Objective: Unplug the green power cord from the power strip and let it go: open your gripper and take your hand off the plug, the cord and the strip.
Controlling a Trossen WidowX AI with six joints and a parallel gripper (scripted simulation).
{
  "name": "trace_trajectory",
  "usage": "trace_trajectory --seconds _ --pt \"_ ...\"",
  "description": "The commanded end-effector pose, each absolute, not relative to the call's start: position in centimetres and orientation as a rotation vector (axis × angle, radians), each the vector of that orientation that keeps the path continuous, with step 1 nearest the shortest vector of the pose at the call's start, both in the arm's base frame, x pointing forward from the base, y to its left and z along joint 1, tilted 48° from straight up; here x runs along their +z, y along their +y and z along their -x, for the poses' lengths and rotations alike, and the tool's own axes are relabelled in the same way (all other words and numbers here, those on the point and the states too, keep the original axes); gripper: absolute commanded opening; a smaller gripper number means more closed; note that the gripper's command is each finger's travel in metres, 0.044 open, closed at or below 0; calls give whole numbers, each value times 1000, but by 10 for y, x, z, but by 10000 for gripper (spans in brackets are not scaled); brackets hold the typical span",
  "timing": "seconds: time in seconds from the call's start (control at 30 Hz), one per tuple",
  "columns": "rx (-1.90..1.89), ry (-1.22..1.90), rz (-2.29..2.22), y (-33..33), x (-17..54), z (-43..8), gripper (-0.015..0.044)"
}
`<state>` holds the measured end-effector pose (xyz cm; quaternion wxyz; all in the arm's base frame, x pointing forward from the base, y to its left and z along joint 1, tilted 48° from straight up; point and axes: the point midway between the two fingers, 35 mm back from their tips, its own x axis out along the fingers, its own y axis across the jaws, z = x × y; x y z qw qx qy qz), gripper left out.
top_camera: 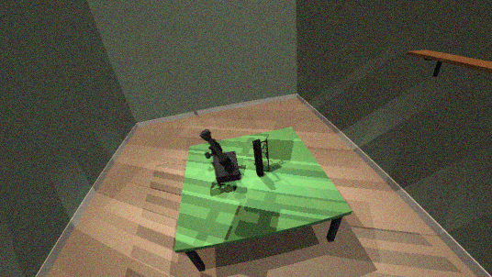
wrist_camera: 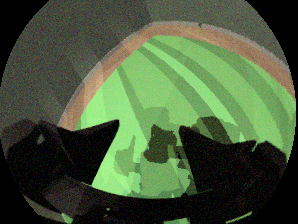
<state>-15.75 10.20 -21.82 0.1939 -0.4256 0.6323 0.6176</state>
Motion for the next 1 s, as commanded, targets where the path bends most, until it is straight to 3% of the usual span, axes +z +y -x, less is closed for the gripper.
trace_trajectory --seconds 0.0,0.27,0.67,0.97 --pt "1729 1768 1193 104 -219 157 374" --pt "1540 1584 1223 176 -231 100 164" --pt "1216 1485 1331 227 -201 -30 160" --pt "1093 1507 1365 227 -173 -96 160"
